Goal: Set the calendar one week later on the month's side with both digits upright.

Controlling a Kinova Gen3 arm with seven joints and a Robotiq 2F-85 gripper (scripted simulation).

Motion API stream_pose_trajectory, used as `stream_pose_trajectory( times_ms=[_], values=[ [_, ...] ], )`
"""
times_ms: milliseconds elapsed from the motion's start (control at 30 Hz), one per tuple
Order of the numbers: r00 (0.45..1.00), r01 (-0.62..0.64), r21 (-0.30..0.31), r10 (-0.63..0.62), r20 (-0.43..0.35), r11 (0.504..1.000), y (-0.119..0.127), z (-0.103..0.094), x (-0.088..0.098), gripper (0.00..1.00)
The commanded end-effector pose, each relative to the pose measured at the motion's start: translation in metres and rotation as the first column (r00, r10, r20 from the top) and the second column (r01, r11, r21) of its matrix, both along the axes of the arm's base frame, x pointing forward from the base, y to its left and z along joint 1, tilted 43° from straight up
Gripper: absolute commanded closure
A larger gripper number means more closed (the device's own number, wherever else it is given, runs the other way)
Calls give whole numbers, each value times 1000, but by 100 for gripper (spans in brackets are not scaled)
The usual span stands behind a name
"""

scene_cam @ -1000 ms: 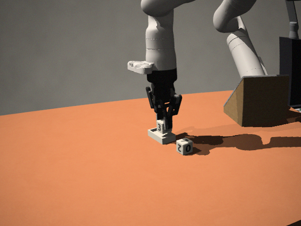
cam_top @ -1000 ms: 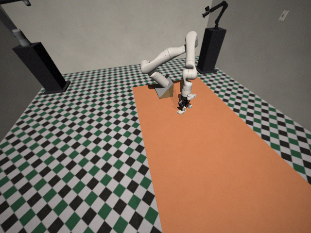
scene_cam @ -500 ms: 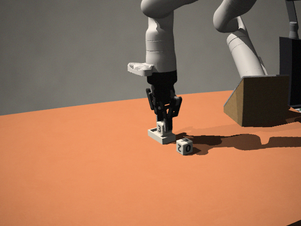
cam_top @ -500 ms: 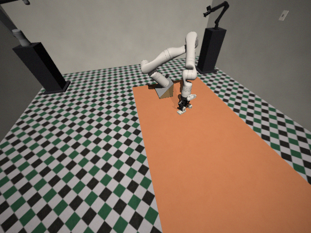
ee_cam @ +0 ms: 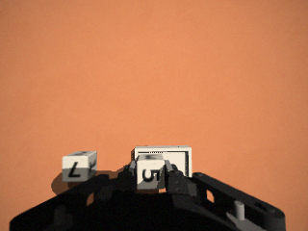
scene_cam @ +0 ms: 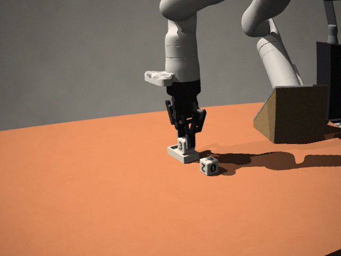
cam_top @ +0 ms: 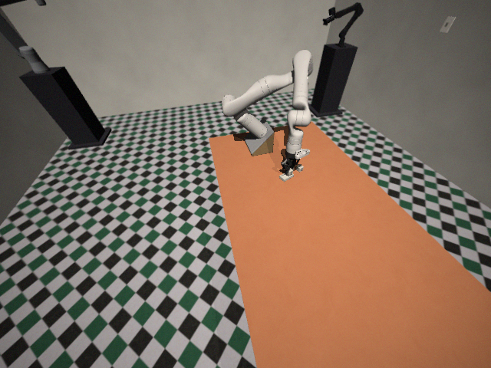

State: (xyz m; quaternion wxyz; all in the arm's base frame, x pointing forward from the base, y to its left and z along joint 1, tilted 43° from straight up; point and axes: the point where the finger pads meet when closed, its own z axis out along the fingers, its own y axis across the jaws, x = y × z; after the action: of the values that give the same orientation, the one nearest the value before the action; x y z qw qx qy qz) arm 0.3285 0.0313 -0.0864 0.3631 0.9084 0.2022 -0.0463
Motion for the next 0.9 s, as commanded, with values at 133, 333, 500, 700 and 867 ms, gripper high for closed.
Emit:
stream_pose_trajectory(
  times_ms=[133,333,500,700,867],
  values=[
    [1000,-1,1,1,1,1000,1,0,0,74],
    [1000,-1,1,1,1,1000,0,0,0,74],
    [1000,-1,1,1,1,1000,-1,-1,0,74],
    [1000,-1,1,1,1,1000,-2,-3,1,74],
    [1000,-1,1,1,1,1000,-3,-4,1,74]
  ],
)
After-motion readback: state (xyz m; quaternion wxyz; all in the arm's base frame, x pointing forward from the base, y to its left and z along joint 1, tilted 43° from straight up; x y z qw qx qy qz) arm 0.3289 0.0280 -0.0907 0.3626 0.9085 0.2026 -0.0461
